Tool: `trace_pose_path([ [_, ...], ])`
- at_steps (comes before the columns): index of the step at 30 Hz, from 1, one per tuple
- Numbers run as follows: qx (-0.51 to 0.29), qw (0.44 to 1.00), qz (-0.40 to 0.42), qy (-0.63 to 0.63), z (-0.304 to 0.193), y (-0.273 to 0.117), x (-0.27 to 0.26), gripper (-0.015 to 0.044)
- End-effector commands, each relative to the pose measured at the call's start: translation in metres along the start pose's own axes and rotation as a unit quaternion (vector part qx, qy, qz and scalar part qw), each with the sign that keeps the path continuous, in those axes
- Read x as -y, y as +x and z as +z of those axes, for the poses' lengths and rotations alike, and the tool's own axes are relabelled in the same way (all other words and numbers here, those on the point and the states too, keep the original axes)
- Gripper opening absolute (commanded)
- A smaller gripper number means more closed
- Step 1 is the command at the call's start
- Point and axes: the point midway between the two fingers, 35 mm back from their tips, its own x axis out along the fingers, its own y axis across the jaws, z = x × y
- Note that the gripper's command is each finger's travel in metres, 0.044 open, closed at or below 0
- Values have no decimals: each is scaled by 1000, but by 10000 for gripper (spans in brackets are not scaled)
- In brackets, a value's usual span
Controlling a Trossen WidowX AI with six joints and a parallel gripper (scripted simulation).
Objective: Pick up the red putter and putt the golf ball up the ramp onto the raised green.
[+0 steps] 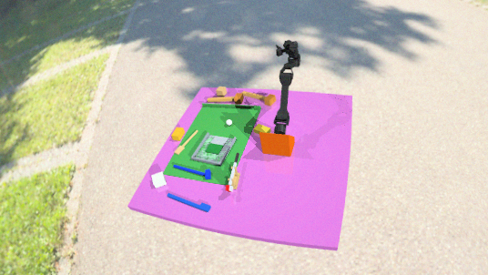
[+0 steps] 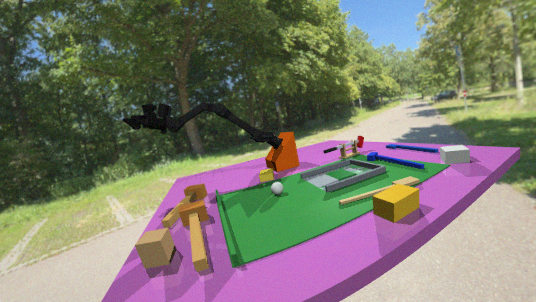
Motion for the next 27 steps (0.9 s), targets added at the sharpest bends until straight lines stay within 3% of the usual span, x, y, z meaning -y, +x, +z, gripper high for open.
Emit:
trace_pose_path([
  [1, 0, 1000, 0, 1, -1, 0, 0, 426],
  [10, -23, 994, -2, 106, -66, 25, -34, 440],
  [16, -32, 987, 18, 159, -105, 45, -80, 440],
  [27, -130, 958, 68, 246, -185, 69, -201, 440],
])
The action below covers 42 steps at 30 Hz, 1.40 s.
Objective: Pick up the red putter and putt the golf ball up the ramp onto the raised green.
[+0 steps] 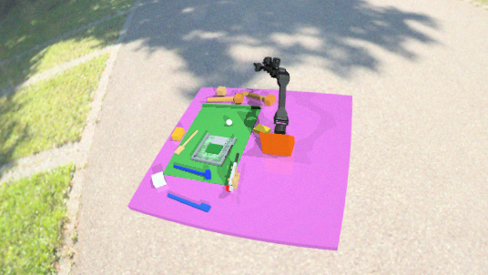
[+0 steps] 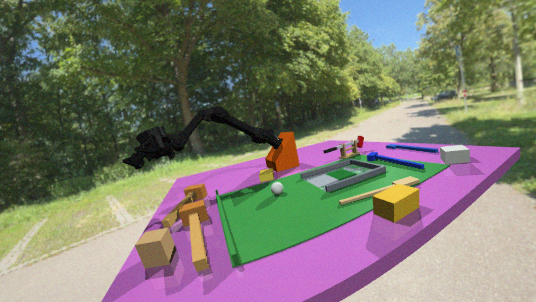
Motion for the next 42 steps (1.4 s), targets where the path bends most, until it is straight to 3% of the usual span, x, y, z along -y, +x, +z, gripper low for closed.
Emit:
trace_pose_path([
  [1, -45, 998, 19, 32, -46, 19, -35, 440],
  [12, -188, 972, 111, 84, -158, 45, -184, 440],
  [21, -312, 920, 219, 92, -225, 14, -332, 440],
  [31, -427, 829, 362, 15, -268, -77, -485, 440],
  [42, -492, 675, 531, -146, -282, -234, -604, 440],
])
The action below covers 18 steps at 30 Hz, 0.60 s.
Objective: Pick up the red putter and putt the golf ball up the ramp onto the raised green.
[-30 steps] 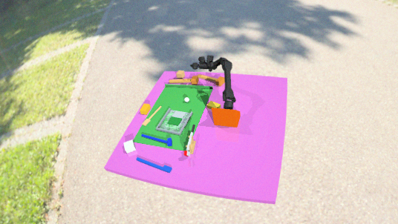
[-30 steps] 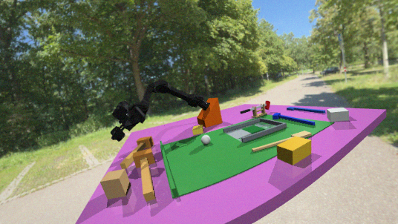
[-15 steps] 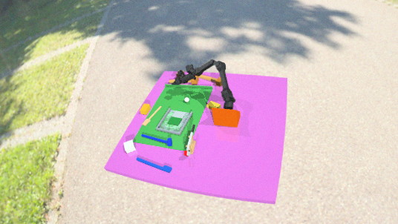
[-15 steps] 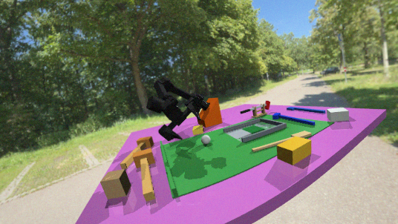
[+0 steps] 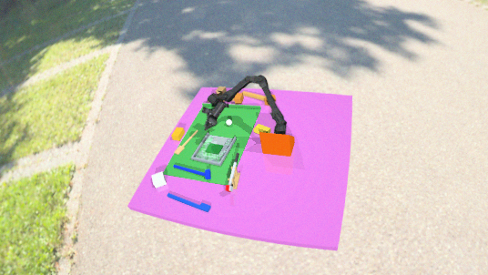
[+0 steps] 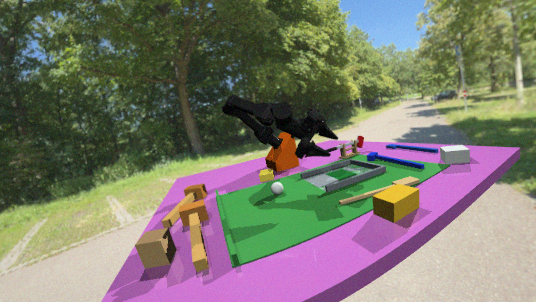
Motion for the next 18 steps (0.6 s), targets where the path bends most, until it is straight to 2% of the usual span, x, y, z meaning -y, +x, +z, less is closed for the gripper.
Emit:
trace_pose_path([
  [1, -64, 995, 37, -72, -19, 16, -59, 440],
  [6, -154, 965, 86, -193, -56, 23, -138, 440],
  [11, -237, 908, 124, -323, -101, 16, -201, 440],
  [18, -355, 751, 154, -535, -172, -12, -258, 440],
])
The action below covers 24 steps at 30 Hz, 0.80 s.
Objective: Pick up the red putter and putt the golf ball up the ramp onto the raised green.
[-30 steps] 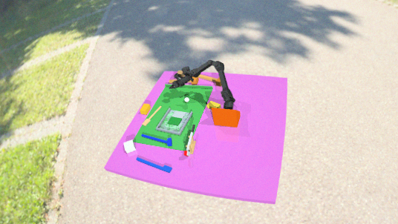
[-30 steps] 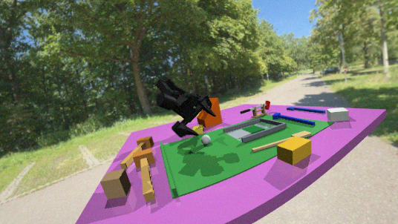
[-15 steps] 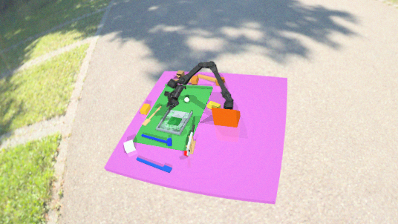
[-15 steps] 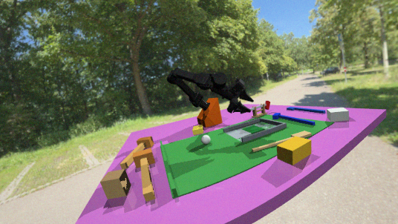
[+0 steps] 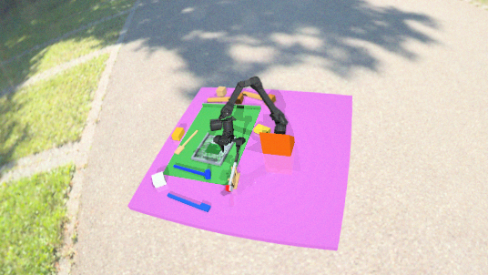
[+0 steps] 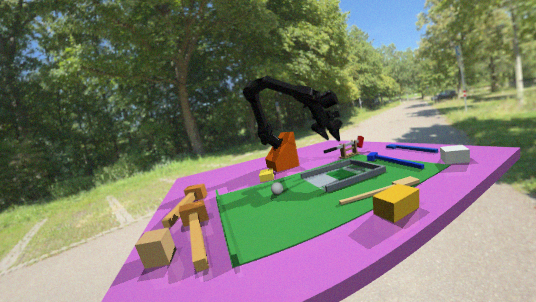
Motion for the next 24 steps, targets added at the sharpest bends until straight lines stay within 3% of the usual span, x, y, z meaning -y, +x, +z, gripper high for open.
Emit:
trace_pose_path([
  [1, -64, 994, 11, -85, -3, 8, -30, 440],
  [24, -65, 994, 11, -85, -25, 50, -29, 440],
])
